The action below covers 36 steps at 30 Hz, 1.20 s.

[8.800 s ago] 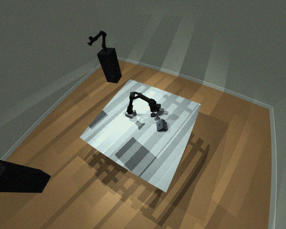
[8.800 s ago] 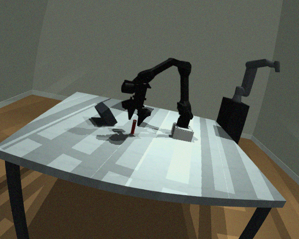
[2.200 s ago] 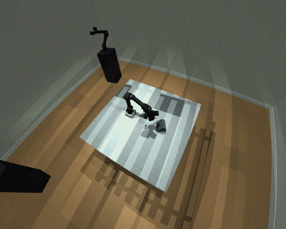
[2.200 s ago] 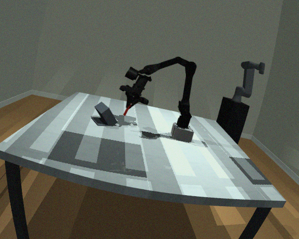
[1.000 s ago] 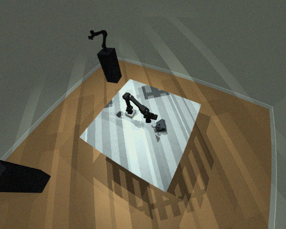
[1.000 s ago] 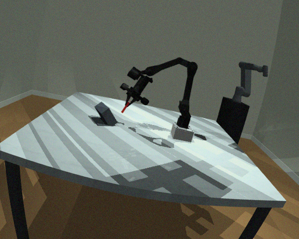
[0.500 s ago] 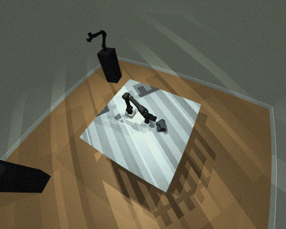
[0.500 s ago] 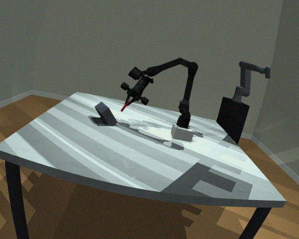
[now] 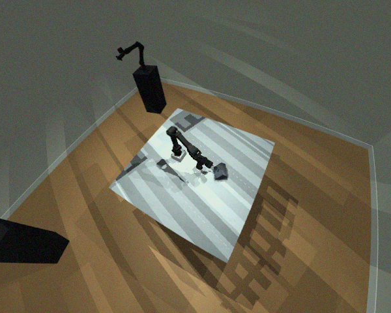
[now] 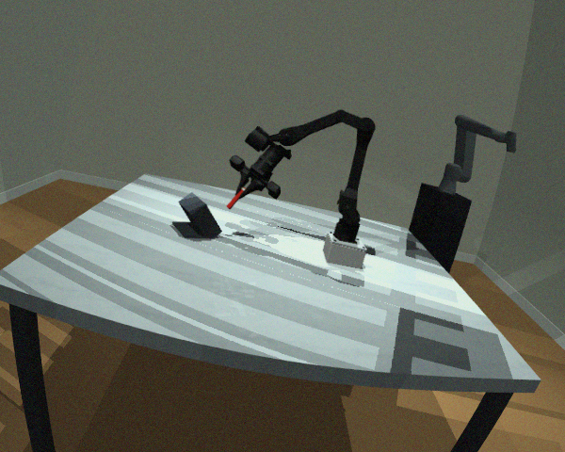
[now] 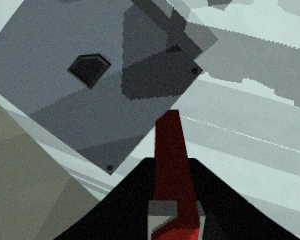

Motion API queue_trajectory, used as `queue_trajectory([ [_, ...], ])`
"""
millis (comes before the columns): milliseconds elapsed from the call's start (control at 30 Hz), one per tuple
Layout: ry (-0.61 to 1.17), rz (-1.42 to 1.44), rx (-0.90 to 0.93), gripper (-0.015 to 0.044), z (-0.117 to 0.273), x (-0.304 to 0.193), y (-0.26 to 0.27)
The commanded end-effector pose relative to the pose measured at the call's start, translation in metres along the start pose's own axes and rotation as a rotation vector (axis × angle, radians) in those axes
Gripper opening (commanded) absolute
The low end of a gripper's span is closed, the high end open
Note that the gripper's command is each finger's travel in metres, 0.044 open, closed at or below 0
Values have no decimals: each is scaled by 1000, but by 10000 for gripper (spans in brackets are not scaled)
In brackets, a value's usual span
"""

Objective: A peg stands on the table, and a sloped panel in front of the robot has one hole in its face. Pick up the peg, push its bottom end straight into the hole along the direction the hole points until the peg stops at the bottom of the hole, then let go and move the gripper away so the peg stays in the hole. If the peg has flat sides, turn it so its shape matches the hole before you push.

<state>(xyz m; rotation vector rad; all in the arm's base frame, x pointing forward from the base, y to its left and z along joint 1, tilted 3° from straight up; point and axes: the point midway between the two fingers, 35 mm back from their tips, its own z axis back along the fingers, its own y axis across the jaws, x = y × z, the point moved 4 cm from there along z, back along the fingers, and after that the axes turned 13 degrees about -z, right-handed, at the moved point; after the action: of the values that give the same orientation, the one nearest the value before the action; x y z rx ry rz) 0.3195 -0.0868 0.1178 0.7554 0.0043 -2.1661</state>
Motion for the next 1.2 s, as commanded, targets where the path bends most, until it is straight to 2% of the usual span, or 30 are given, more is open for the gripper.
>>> queue_trajectory([
  [0, 15, -48, 11, 0, 2, 2, 0],
  [1167, 112, -440, 89, 0, 17, 22, 11],
])
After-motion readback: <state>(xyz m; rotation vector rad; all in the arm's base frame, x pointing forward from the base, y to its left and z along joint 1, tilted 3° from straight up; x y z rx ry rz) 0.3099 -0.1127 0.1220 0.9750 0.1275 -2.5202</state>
